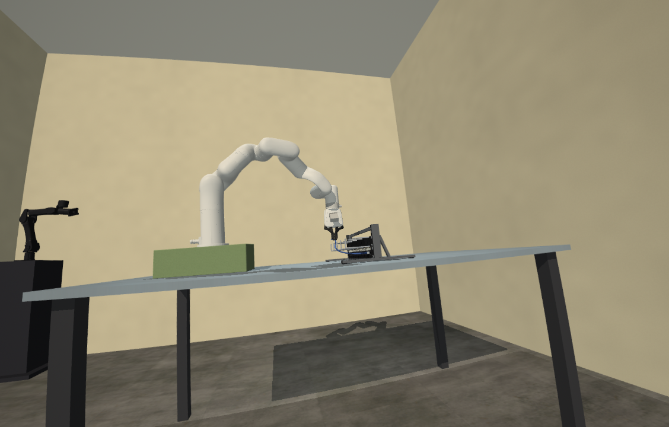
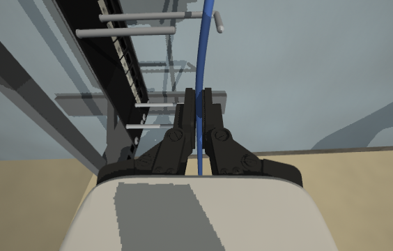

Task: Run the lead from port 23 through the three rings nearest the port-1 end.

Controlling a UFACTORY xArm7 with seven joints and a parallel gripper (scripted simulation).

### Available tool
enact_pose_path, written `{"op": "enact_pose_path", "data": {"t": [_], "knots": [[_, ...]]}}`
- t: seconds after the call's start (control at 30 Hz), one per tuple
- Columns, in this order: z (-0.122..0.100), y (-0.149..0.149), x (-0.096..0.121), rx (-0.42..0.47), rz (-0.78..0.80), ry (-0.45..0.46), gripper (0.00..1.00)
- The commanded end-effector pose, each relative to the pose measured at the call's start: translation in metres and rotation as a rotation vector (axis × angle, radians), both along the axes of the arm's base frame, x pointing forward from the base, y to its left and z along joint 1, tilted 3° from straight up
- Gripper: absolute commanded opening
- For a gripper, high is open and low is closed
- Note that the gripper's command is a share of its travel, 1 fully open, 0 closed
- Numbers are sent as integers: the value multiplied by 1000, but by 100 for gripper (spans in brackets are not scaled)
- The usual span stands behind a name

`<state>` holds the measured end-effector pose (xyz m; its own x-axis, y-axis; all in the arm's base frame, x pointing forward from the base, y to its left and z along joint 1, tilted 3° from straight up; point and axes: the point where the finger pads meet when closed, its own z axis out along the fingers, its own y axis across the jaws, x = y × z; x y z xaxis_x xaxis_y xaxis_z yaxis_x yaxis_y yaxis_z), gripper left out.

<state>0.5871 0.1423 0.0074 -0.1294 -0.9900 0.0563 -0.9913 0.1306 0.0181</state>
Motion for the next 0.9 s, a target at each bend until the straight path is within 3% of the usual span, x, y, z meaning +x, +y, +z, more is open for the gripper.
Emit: {"op": "enact_pose_path", "data": {"t": [0.0, 0.87], "knots": [[-4, 0, 2, 1, 0, -5, 0], [-39, -2, 1, 1, 0, -5, 0]]}}
